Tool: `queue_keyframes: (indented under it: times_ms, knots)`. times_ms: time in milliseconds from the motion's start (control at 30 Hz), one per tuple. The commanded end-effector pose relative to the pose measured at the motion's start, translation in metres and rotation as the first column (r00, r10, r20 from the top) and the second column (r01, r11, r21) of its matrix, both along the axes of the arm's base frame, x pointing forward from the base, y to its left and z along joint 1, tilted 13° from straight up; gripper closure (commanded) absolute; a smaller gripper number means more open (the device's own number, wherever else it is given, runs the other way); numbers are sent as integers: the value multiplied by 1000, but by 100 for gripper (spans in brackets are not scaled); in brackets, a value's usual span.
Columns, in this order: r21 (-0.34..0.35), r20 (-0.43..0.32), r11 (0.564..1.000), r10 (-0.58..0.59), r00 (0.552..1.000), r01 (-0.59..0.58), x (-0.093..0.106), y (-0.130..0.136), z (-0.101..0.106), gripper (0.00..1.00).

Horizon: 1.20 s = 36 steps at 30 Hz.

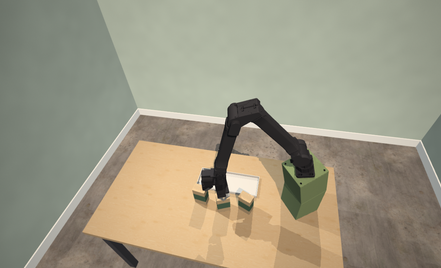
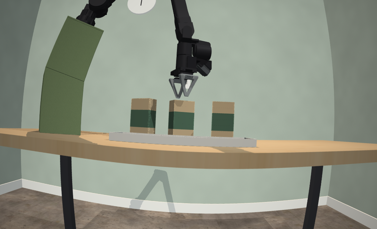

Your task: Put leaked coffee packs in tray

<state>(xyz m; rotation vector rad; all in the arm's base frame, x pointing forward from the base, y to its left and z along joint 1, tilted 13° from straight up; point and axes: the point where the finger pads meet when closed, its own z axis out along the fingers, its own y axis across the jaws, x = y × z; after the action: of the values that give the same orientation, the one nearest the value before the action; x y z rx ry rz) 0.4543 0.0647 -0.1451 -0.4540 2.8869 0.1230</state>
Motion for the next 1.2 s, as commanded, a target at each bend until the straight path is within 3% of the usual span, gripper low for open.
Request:
queue_keyframes:
  times_ms: [0, 767, 1167]
  knots:
    - [2, 6, 1000, 6, 1000, -6, 9, 8, -2, 21]
    - [3, 18, 1000, 4, 1000, -4, 13, 9, -11, 21]
    - [1, 16, 1000, 4, 1000, -4, 17, 12, -39, 21]
